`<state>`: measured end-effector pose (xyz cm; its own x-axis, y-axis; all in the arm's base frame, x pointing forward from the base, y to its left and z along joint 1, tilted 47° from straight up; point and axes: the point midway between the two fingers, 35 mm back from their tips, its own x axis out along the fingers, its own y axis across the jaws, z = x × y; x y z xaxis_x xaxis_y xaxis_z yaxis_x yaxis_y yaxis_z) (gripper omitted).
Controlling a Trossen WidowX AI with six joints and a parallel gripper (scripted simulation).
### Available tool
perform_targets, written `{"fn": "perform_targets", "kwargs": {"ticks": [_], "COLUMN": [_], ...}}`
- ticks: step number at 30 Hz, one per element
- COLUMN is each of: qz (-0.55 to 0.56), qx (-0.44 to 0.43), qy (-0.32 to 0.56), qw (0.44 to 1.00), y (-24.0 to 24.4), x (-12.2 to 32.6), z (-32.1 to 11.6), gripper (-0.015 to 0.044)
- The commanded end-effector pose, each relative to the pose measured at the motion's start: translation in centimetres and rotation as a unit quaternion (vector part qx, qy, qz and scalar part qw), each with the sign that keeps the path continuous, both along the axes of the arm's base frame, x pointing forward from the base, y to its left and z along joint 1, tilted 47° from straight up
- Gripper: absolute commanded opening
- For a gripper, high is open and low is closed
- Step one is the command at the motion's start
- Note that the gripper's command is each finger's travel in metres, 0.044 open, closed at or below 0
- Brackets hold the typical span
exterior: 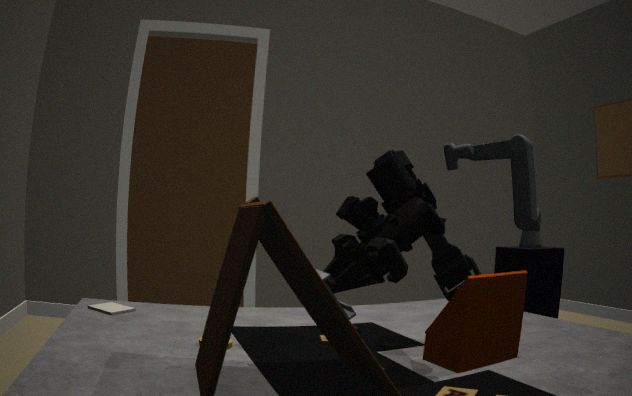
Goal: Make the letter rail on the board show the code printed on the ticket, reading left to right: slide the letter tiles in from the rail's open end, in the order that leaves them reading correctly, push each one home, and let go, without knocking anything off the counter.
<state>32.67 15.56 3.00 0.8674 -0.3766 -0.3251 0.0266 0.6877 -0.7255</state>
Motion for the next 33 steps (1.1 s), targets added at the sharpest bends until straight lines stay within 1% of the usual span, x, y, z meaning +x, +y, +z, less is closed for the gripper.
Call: {"fn": "perform_targets", "kwargs": {"ticks": [1, 23, 33], "qz": [0.001, 0.001, 0.001], "qx": [0.001, 0.0, 0.0], "qy": [0.0, 0.0, 0.0], "qw": [1.0, 1.0, 1.0], "y": [-0.18, -0.88, -0.78], "x": [-0.01, -0.03, -0.23], "z": [0.32, 1.06, 0.95], "gripper": [0.0, 0.0, 0.0263]}}
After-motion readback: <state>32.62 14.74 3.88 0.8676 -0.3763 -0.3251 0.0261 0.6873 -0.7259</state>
